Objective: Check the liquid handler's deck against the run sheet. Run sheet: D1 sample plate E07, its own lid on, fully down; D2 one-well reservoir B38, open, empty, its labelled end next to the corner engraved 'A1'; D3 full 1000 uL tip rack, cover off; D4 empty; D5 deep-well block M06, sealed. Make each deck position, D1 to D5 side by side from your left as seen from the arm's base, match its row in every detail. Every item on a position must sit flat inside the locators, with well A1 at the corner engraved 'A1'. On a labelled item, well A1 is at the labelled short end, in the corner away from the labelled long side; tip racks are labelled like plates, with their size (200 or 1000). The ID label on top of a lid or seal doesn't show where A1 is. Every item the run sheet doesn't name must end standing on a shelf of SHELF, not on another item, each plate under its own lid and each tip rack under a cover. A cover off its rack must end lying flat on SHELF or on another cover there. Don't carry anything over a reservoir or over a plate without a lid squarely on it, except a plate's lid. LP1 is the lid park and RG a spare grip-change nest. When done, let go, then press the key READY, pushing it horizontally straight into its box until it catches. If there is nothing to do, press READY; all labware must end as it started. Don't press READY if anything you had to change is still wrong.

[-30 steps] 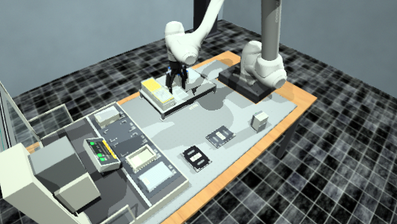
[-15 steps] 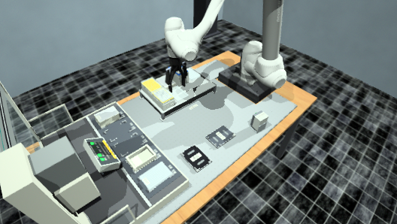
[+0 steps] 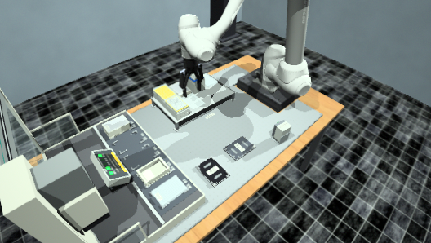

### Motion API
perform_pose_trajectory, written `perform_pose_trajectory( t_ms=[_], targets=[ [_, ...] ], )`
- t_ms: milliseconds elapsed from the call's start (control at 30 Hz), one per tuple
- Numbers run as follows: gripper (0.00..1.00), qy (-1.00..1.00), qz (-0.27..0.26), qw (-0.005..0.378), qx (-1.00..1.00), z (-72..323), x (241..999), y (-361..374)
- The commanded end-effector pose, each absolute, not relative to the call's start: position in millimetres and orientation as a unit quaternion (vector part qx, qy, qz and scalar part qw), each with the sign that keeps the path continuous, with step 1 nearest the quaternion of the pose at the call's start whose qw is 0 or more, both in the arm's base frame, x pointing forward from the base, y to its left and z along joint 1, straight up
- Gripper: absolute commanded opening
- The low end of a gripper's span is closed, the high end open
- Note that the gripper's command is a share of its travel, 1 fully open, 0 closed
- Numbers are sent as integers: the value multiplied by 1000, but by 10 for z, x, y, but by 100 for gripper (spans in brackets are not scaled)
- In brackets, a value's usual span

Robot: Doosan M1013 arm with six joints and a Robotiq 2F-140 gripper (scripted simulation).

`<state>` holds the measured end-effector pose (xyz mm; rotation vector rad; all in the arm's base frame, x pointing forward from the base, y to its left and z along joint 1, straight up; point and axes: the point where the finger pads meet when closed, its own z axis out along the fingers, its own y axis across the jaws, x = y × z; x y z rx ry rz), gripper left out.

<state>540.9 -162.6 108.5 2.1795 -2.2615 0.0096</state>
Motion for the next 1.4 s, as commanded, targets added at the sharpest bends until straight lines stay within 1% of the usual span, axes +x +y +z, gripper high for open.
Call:
perform_pose_trajectory(
  t_ms=[0,1367],
  targets=[
    [67,-720,3,0,694,1128,5413,-1626],
    [67,-720,3,0,694,1712,5411,-1623]
  ],
)
